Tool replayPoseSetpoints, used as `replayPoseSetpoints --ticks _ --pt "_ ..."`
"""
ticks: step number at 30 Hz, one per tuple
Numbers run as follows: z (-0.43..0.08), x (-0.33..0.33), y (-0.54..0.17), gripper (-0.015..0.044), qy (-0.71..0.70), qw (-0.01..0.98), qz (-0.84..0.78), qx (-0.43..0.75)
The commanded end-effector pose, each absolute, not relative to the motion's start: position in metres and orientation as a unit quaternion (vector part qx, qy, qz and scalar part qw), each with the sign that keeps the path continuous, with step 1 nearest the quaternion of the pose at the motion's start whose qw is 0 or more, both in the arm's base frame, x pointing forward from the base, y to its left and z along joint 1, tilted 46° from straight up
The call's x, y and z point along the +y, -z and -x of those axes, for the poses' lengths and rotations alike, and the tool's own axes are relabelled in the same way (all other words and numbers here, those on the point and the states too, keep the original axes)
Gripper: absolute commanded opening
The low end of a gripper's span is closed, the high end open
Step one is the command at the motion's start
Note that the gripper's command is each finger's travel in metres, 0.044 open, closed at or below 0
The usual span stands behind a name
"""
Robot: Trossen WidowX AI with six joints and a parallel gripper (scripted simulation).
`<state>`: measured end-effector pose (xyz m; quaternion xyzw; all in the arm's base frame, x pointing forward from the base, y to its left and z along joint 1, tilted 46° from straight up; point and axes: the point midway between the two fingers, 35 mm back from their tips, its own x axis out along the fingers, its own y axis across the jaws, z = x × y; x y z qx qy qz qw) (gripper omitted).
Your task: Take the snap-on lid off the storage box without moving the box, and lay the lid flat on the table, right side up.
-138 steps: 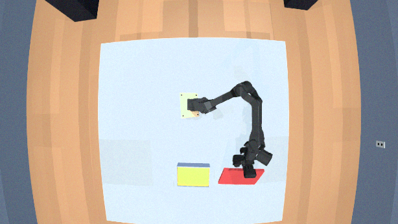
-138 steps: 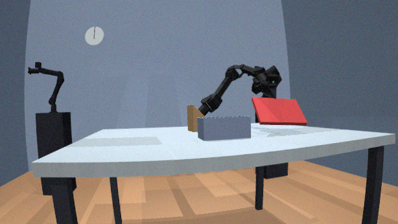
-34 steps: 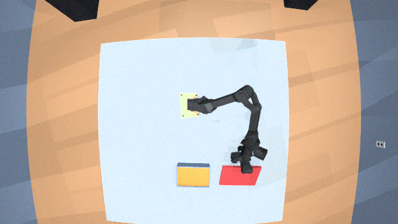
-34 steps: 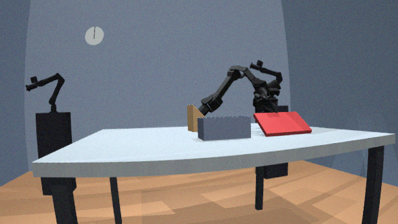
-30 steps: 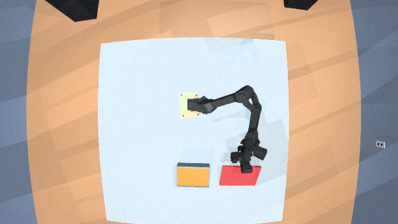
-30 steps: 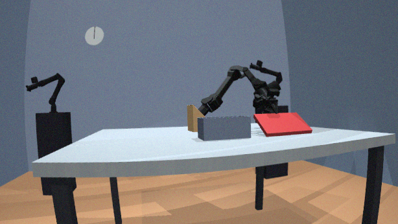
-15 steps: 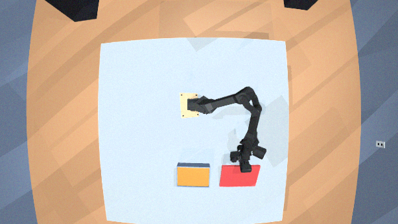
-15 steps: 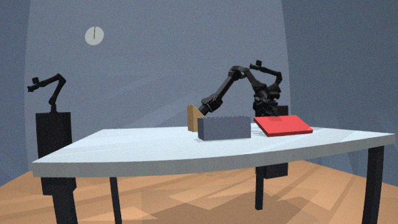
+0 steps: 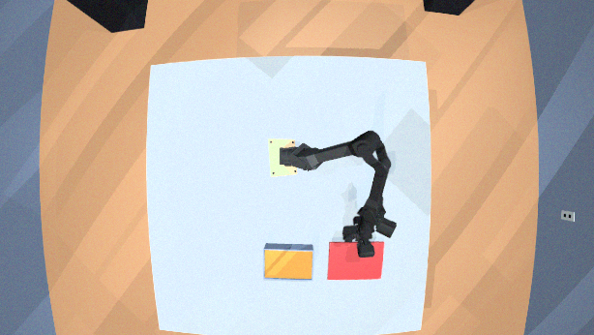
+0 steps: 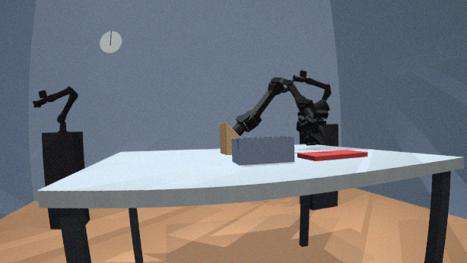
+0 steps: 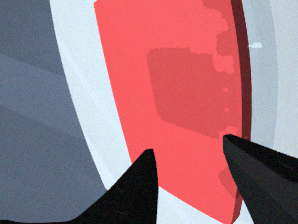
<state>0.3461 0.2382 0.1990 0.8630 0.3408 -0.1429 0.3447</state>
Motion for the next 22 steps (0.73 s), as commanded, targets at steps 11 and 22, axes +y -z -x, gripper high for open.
replayPoseSetpoints --ticks 11,22 --pt "-0.329 0.238 -0.200 0.0440 0.146 0.344 -0.863 0.340" --pt "-0.307 0.237 -0.201 0.0440 0.146 0.344 -0.863 0.340"
